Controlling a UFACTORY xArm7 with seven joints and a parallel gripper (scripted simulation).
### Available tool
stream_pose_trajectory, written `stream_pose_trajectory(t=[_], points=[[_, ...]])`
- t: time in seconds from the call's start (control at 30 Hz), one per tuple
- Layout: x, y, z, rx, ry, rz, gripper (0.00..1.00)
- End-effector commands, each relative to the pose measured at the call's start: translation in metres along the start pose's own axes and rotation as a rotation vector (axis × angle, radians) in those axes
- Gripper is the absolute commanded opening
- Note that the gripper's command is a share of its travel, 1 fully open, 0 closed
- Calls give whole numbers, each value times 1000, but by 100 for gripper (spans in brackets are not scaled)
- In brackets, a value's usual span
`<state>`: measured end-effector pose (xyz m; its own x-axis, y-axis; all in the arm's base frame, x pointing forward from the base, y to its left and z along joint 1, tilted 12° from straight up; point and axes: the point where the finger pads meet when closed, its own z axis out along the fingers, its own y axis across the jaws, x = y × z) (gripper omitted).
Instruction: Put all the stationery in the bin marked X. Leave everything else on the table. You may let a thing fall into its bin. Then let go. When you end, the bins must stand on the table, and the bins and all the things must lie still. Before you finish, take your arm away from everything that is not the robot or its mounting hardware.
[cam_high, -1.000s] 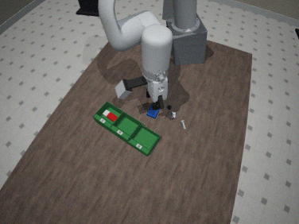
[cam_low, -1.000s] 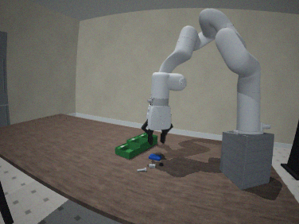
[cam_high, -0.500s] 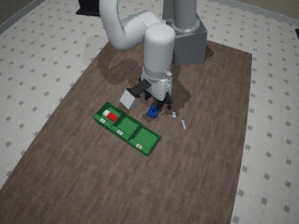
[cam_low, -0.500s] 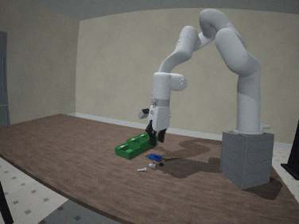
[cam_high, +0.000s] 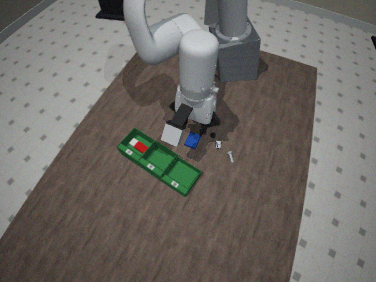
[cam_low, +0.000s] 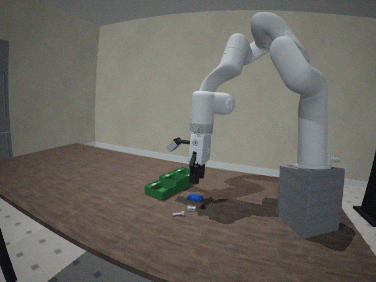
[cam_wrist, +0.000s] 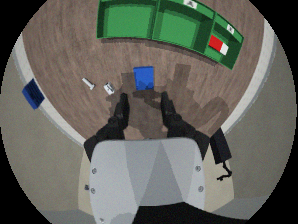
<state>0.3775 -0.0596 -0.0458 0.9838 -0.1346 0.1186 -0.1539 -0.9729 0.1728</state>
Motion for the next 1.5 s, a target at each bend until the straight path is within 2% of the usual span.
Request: stream_pose_trajectory(t=[0.0,0.87,0.97,1.03,1.4,1.47], points=[[1,0,-1,3,-10,-11,56],[1,0,-1,3,-10,-11,56],[1,0,11,3,-10,-11,56],[1,0,11,3,-10,-11,56],[1,-1,55,3,-10,-11,56],[1,-1,57,3,-10,-11,56]])
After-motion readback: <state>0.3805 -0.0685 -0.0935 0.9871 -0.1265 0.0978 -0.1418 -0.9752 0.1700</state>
